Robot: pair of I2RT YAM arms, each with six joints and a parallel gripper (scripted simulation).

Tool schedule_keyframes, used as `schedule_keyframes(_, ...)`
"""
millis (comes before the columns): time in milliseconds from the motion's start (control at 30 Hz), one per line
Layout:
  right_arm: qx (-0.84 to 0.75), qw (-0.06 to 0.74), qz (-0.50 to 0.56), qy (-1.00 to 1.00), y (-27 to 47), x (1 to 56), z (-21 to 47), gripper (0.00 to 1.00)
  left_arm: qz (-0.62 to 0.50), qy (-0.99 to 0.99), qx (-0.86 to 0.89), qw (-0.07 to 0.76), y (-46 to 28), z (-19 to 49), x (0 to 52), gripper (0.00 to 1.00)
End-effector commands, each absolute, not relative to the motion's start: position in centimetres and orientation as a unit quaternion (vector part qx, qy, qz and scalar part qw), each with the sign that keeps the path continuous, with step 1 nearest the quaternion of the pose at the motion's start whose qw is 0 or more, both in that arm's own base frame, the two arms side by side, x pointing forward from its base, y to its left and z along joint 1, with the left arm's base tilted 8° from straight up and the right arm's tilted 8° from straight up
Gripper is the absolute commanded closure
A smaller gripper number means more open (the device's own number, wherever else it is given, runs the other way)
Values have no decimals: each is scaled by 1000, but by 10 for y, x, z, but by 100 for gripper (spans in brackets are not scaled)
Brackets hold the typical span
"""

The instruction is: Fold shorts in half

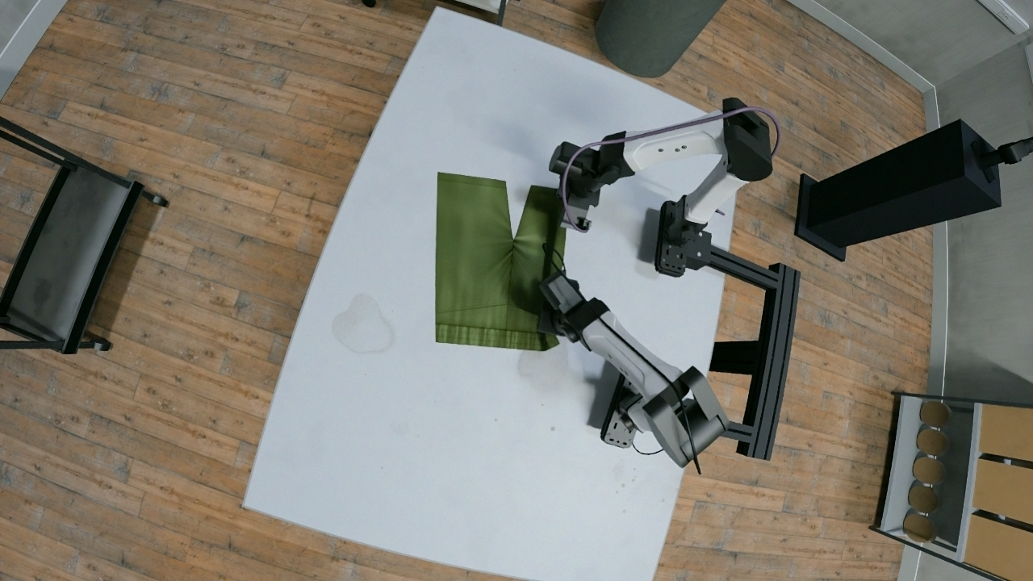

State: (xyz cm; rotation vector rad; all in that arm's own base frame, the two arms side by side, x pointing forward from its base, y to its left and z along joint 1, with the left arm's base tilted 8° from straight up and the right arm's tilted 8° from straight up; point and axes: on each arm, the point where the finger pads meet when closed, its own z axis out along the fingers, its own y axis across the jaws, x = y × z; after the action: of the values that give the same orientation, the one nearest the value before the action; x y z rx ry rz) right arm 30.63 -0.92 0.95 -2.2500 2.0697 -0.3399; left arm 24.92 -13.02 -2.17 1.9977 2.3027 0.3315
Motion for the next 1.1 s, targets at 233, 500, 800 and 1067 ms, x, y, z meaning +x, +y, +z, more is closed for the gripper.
schedule_keyframes(233, -735, 2, -98, 671, -5, 319, 32, 100, 87, 752, 654, -11, -118, 10, 266, 100)
schedule_keyframes(500, -736, 13, -108, 669, 0, 348, 55, 100, 97, 750, 654, -9, -118, 8, 265, 100)
schedule_keyframes(800, -731, 23, -119, 671, -3, 350, 70, 100, 103, 755, 646, 36, -116, 50, 299, 100)
schedule_keyframes(1067, -737, 42, -140, 660, 3, 364, 87, 100, 105, 760, 640, 48, -114, 60, 308, 100)
